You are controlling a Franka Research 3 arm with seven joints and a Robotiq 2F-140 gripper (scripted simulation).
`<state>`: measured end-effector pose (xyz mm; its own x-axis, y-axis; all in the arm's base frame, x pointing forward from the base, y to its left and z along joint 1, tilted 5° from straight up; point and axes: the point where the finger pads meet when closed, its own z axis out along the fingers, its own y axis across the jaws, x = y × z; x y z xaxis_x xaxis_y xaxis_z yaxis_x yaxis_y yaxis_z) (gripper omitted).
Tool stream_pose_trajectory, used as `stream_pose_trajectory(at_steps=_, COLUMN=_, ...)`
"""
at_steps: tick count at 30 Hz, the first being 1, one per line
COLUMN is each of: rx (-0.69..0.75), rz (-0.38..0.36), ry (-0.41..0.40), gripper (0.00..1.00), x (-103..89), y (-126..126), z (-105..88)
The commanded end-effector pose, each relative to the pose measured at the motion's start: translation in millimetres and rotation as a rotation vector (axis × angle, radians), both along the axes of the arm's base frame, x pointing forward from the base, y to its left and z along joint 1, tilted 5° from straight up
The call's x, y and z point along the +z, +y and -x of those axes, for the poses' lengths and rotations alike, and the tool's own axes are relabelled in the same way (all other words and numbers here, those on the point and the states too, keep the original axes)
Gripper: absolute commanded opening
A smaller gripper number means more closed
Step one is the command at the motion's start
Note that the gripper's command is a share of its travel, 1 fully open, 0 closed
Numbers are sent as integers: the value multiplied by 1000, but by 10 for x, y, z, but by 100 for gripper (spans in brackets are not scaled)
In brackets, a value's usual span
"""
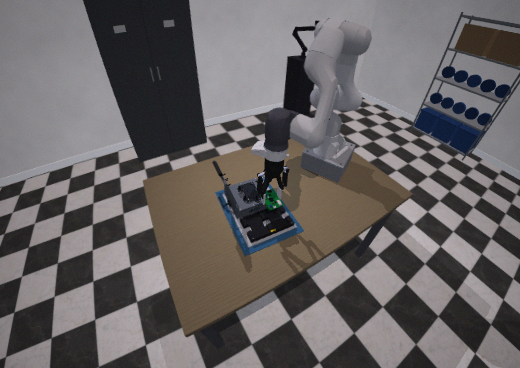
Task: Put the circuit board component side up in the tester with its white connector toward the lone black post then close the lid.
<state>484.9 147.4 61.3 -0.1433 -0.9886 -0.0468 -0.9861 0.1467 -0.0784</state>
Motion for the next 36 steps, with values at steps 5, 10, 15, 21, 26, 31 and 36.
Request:
stream_pose_trajectory(at_steps=5, rx=32, rz=2, ry=2, gripper=46, x=7, y=-185, z=-27)
stream_pose_trajectory(at_steps=10, rx=32, rz=2, ry=2, gripper=46, x=16, y=-362, z=-66)
stream_pose_trajectory(at_steps=15, rx=32, rz=2, ry=2, gripper=46, x=26, y=-544, z=-106)
stream_pose_trajectory(at_steps=21, rx=32, rz=2, ry=2, gripper=46, x=34, y=-689, z=-138)
stream_pose_trajectory(at_steps=26, rx=32, rz=2, ry=2, gripper=46, x=43, y=-861, z=-176)
stream_pose_trajectory(at_steps=31, rx=32, rz=2, ry=2, gripper=46, x=51, y=-1016, z=-210)
stream_pose_trajectory(at_steps=36, rx=32, rz=2, ry=2, gripper=46, x=55, y=-1097, z=-228)
